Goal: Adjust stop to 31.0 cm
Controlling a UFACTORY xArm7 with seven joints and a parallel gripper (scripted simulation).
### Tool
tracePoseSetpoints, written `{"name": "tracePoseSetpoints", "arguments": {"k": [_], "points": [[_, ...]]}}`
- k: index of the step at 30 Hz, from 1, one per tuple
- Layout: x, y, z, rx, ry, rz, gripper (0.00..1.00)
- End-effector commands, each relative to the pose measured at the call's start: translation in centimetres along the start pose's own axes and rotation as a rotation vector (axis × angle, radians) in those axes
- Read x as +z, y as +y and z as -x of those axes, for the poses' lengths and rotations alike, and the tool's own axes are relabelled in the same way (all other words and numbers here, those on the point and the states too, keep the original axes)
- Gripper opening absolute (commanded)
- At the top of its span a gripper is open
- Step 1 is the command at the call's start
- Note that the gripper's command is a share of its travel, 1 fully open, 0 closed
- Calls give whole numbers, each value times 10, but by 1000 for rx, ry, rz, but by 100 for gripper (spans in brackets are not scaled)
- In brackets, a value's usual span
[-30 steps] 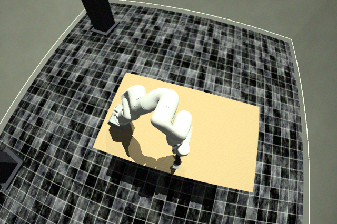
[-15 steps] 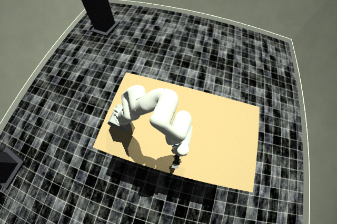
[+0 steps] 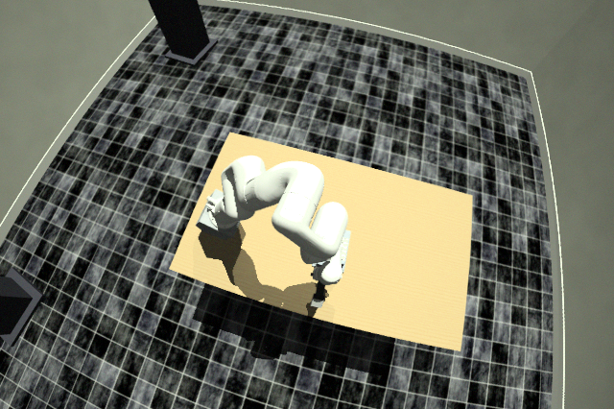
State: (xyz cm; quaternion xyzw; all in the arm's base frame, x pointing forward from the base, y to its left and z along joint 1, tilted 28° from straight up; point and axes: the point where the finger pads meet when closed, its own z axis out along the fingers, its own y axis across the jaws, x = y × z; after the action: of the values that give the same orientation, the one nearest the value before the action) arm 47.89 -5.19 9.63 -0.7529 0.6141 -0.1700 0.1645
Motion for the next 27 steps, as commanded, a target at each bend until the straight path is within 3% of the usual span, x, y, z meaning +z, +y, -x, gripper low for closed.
{"name": "tracePoseSetpoints", "arguments": {"k": [1,27], "points": [[0,1,-1,1,1,-3,6],[1,6,-1,1,1,-3,6]]}}
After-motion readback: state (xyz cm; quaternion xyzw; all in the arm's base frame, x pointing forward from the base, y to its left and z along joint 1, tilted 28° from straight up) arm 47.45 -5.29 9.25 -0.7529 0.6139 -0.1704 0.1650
